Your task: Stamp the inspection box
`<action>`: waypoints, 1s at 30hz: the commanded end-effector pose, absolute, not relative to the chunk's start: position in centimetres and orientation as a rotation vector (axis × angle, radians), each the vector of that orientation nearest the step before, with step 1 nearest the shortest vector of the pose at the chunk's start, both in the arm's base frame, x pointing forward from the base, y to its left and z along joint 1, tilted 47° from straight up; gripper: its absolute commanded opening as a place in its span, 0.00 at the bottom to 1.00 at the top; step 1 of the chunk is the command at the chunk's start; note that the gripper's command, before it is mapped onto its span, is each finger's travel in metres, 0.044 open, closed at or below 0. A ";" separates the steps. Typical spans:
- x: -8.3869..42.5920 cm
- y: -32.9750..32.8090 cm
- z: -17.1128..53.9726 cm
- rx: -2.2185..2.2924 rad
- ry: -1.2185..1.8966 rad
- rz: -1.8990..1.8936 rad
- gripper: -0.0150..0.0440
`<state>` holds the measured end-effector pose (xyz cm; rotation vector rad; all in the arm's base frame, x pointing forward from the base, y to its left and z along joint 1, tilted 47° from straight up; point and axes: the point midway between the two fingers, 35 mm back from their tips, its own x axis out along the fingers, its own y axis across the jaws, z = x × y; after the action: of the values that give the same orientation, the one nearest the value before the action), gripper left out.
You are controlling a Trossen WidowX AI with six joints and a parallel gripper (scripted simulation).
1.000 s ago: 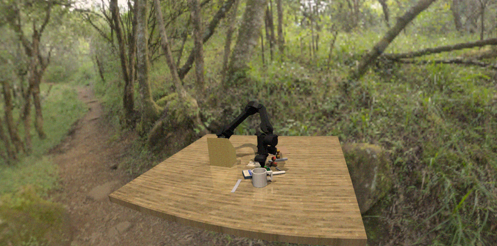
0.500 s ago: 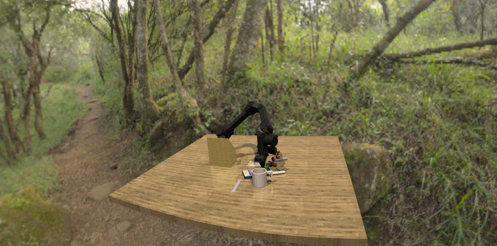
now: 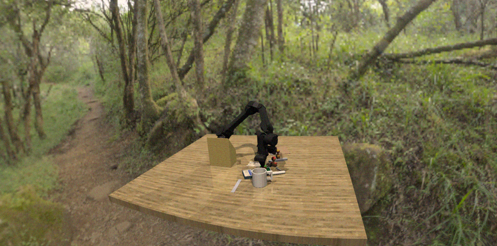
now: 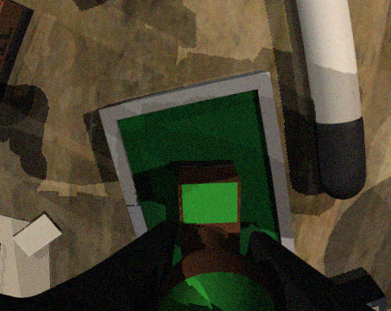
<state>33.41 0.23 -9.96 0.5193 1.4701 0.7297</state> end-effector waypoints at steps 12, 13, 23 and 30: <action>33.5 -0.8 -9.1 0.513 1.469 0.731 0.25; 33.6 -0.9 -9.0 0.512 1.469 0.731 0.25; 33.7 -2.1 -7.9 0.512 1.469 0.730 0.25; 33.7 -2.9 -7.1 0.511 1.469 0.730 0.25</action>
<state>33.55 -2.45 -7.48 0.5202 1.4746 0.7291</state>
